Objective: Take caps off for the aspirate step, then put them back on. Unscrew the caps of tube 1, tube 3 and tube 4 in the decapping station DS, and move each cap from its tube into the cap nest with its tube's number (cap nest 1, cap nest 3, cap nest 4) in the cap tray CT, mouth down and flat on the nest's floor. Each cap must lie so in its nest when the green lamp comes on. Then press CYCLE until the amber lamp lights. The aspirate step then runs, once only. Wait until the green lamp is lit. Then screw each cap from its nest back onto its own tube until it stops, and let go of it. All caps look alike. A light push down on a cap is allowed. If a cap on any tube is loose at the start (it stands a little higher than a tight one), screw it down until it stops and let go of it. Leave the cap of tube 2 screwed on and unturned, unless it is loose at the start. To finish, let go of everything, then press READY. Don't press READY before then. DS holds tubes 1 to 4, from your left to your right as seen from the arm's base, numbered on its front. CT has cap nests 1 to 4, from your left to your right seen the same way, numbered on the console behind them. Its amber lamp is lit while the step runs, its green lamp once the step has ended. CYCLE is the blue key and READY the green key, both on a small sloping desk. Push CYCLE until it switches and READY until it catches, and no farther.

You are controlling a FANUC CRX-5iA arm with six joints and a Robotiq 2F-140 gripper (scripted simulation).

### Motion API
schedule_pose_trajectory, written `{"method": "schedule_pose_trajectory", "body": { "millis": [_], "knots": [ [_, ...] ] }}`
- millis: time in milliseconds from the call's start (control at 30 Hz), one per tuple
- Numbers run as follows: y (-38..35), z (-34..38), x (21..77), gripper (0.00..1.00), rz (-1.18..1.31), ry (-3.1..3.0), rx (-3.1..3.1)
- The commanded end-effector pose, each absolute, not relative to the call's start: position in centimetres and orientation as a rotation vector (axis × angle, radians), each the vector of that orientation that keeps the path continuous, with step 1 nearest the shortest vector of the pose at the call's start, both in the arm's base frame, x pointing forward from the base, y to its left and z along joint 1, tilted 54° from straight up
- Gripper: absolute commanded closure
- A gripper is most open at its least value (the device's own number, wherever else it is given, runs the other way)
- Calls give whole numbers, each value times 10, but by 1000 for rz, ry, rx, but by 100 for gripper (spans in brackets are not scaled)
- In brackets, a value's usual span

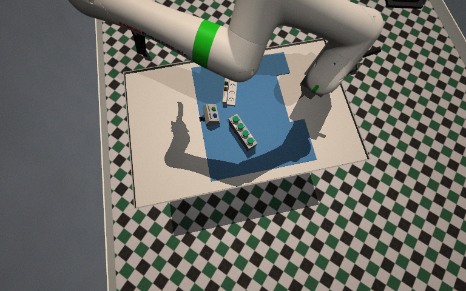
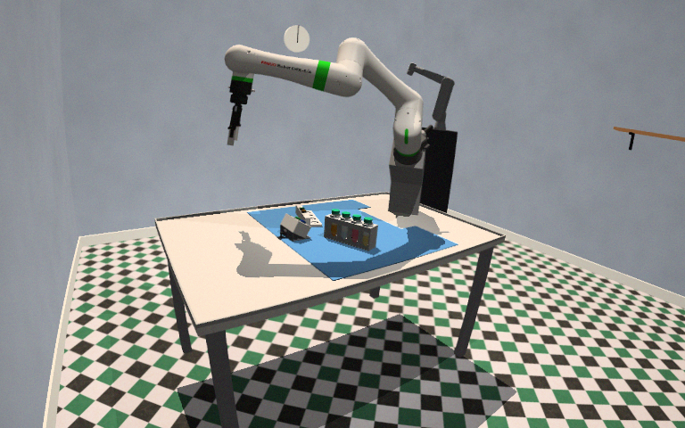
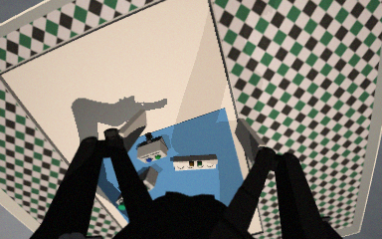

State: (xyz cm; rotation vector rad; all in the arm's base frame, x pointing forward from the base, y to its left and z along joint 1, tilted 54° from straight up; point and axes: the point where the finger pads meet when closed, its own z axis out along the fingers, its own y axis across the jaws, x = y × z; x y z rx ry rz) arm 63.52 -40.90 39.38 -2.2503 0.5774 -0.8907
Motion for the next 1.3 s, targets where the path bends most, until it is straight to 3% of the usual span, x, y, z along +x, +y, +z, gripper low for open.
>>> {"method": "schedule_pose_trajectory", "body": {
  "millis": [0, 533, 567, 1267],
  "knots": [
    [-409, 394, 635, 0, -891, 578, -2250],
    [-409, 394, 635, 0, -891, 578, -2250],
    [-409, 394, 635, 65, -891, 578, -2250],
    [-409, 394, 635, 65, -891, 578, -2250]
  ]
}}
